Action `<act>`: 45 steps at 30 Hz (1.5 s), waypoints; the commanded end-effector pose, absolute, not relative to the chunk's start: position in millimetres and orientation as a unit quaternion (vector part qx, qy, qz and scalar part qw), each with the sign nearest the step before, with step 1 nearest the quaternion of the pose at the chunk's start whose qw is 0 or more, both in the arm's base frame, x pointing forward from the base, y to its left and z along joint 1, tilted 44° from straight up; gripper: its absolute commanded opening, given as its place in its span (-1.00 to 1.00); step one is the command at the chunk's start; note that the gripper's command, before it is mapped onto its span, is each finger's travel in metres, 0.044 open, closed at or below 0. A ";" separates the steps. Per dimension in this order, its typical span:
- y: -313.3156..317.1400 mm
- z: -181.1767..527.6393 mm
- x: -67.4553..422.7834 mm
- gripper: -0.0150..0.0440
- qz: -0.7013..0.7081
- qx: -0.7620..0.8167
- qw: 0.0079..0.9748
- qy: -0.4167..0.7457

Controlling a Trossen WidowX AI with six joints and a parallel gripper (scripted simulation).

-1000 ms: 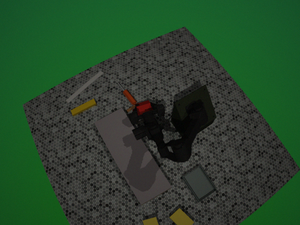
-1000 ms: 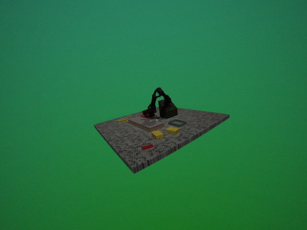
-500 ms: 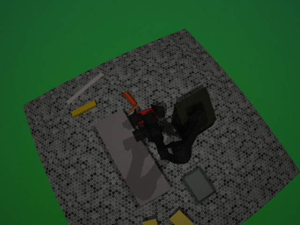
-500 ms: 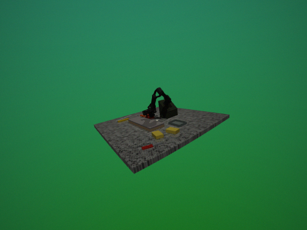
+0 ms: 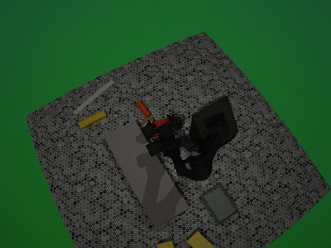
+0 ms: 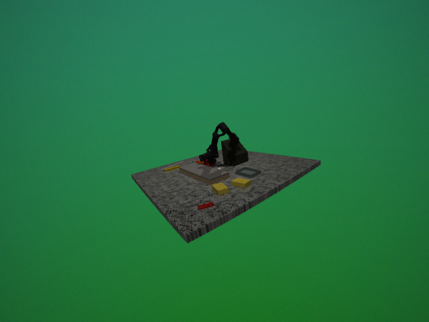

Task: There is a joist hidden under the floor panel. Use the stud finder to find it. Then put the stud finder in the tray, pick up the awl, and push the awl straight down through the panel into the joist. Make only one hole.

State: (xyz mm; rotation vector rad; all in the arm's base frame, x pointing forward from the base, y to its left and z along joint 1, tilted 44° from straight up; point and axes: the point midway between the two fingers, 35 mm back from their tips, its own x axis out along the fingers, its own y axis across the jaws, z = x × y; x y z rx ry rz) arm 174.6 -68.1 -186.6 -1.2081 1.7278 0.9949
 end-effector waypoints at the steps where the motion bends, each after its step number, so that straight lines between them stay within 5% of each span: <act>1: -66.6 -182.6 175.9 1.00 0.391 -0.476 0.395 0.681; 33: -108.0 -122.2 183.4 1.00 0.379 -0.471 0.409 0.684; 45: -91.7 -166.0 165.3 1.00 0.180 0.148 0.710 0.665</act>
